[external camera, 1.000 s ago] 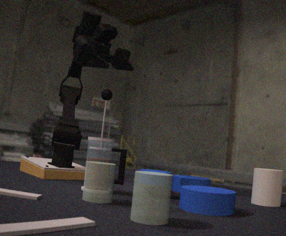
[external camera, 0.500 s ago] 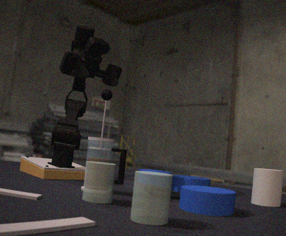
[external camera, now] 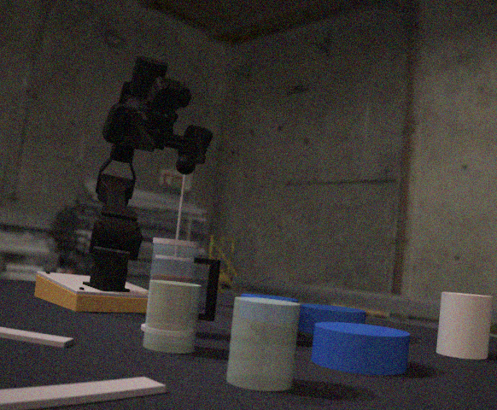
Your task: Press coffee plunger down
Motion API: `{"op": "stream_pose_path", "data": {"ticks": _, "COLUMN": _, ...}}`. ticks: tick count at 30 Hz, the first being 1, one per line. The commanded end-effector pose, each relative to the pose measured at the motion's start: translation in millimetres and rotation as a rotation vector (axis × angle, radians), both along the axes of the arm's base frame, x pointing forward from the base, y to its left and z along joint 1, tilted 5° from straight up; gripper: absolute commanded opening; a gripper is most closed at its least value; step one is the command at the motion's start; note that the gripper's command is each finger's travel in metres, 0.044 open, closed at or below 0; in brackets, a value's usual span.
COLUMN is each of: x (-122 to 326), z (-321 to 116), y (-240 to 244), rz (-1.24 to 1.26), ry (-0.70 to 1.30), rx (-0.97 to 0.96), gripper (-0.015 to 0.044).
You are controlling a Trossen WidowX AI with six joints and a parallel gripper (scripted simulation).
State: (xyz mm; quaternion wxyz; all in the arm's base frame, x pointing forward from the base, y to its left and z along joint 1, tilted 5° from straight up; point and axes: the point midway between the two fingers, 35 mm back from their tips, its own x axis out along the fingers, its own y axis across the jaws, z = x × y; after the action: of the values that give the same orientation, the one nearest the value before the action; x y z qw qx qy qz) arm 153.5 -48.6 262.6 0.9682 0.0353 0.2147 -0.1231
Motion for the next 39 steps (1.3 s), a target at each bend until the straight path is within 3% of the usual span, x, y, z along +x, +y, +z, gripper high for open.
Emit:
{"op": "stream_pose_path", "data": {"ticks": 1, "x": 5.8, "z": -3.3, "y": -2.8, "rz": -0.006, "ry": 0.002, "rx": 0.004, "gripper": 0.0440}}
{"op": "stream_pose_path", "data": {"ticks": 18, "x": 26.9, "z": -13.0, "y": -5.7, "rz": -0.007, "ry": -0.005, "rx": 0.005, "gripper": 0.0440}}
{"op": "stream_pose_path", "data": {"ticks": 30, "x": 26.9, "z": -13.0, "y": -5.7, "rz": -0.007, "ry": -0.005, "rx": 0.005, "gripper": 0.0125}}
{"op": "stream_pose_path", "data": {"ticks": 39, "x": 26.9, "z": -13.0, "y": -5.7, "rz": -0.007, "ry": -0.005, "rx": 0.005, "gripper": 0.0117}}
